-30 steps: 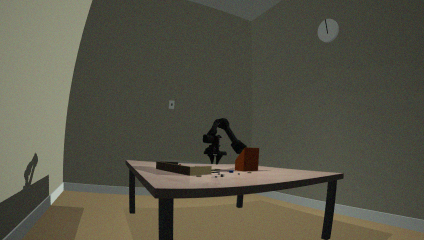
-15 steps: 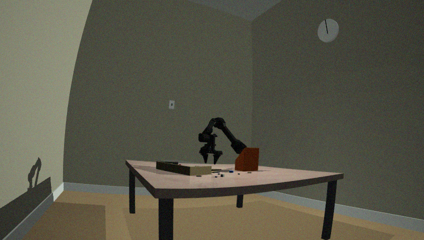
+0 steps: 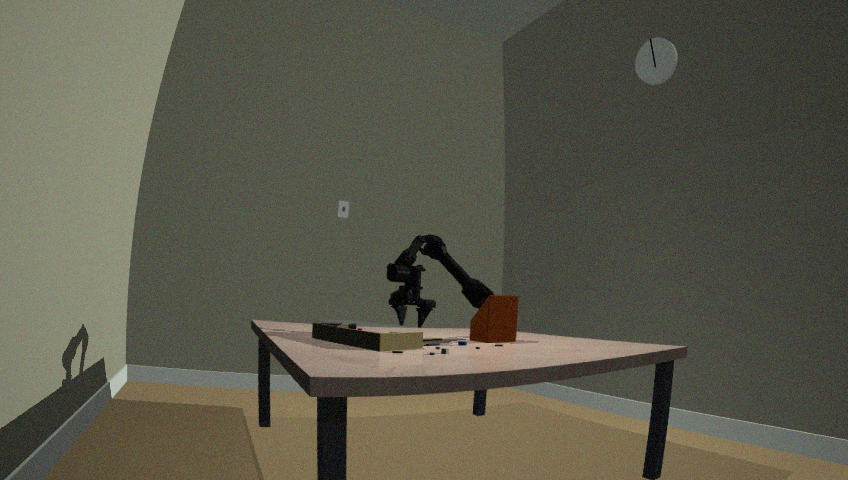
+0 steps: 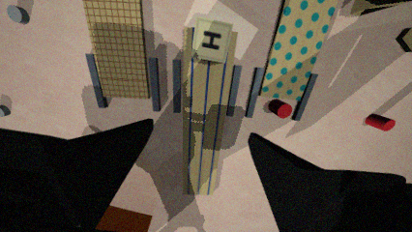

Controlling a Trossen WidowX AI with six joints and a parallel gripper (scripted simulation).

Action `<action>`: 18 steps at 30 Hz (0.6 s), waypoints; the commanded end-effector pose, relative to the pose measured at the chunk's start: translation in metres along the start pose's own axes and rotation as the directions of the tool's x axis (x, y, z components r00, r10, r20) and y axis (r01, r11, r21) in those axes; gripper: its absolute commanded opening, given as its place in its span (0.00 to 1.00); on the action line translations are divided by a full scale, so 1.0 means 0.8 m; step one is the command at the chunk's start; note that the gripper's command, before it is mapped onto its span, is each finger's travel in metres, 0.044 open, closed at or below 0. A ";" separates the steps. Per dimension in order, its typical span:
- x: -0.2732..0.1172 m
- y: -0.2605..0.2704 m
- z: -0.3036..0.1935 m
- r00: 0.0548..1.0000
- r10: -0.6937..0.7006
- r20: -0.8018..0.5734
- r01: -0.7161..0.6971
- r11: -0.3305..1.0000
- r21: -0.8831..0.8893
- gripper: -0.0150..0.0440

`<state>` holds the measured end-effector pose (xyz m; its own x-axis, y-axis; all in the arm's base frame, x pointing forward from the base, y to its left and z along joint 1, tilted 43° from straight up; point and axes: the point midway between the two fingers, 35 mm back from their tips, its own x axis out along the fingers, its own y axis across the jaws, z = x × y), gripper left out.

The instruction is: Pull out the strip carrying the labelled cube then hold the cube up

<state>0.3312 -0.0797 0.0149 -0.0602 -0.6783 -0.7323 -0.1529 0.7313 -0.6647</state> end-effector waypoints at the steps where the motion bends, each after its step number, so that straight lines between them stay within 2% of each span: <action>1: -0.003 0.001 0.019 1.000 0.007 0.004 -0.007 1.000 0.009 1.00; 18: -0.015 0.004 0.092 1.000 0.007 0.008 -0.007 1.000 0.012 1.00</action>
<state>0.3954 -0.0665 0.0112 -0.0550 -0.6776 -0.7334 -0.1487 0.7319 -0.6650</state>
